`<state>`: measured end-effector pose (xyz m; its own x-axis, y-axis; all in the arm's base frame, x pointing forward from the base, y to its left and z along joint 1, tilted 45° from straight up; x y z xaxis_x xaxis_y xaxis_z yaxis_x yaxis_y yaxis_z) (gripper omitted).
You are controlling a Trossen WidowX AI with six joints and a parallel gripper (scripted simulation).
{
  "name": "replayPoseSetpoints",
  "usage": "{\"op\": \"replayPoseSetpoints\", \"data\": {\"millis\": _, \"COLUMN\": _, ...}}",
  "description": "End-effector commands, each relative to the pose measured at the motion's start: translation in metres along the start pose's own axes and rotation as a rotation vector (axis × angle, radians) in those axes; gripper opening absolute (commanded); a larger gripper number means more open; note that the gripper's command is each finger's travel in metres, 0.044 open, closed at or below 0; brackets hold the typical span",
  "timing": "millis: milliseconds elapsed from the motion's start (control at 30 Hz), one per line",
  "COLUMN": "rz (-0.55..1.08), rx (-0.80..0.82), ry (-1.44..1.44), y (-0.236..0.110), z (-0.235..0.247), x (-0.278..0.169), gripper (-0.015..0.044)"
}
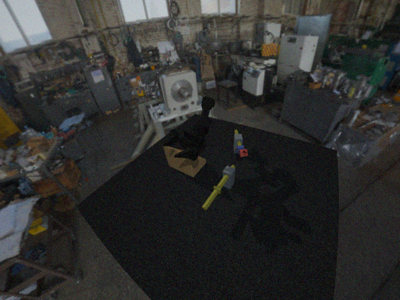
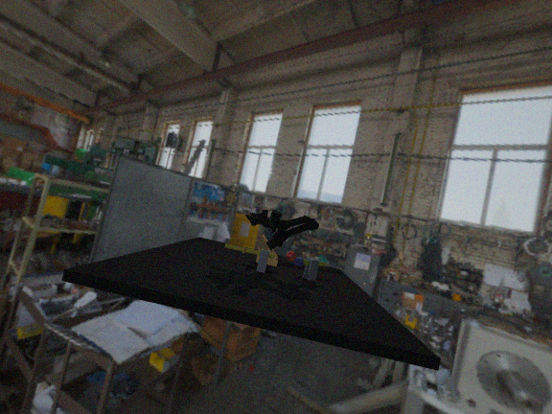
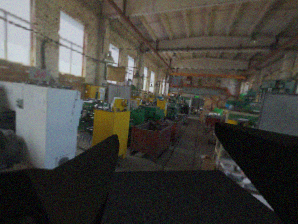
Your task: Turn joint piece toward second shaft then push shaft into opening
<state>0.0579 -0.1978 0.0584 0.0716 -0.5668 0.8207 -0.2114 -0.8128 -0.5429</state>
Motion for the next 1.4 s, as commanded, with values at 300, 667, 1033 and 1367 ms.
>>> {"op": "replayPoseSetpoints", "data": {"millis": 300, "rz": 0.108, "rx": 0.139, "ry": -0.130, "y": 0.002, "z": 0.034, "x": 0.012, "gripper": 0.0440}}
{"op": "replayPoseSetpoints", "data": {"millis": 667, "rz": 0.307, "rx": 0.377, "ry": -0.345, "y": -0.011, "z": 0.091, "x": 0.030, "gripper": 0.0440}}
{"op": "replayPoseSetpoints", "data": {"millis": 1033, "rz": 0.520, "rx": 0.608, "ry": -0.546, "y": -0.042, "z": 0.139, "x": 0.042, "gripper": 0.0440}}
{"op": "replayPoseSetpoints", "data": {"millis": 1367, "rz": 0.736, "rx": 0.813, "ry": -0.705, "y": -0.087, "z": 0.174, "x": 0.052, "gripper": 0.0440}}
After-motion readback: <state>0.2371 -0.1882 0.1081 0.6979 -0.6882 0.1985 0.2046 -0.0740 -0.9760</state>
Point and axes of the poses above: the point midway between the two fingers, 35 mm back from their tips, its own y axis out along the fingers, its own z axis across the jaws, x = y × z, the point moved 6 cm from there along -y, back along the fingers, and after that the axes turned 9 degrees about y, right-handed, at the moved point
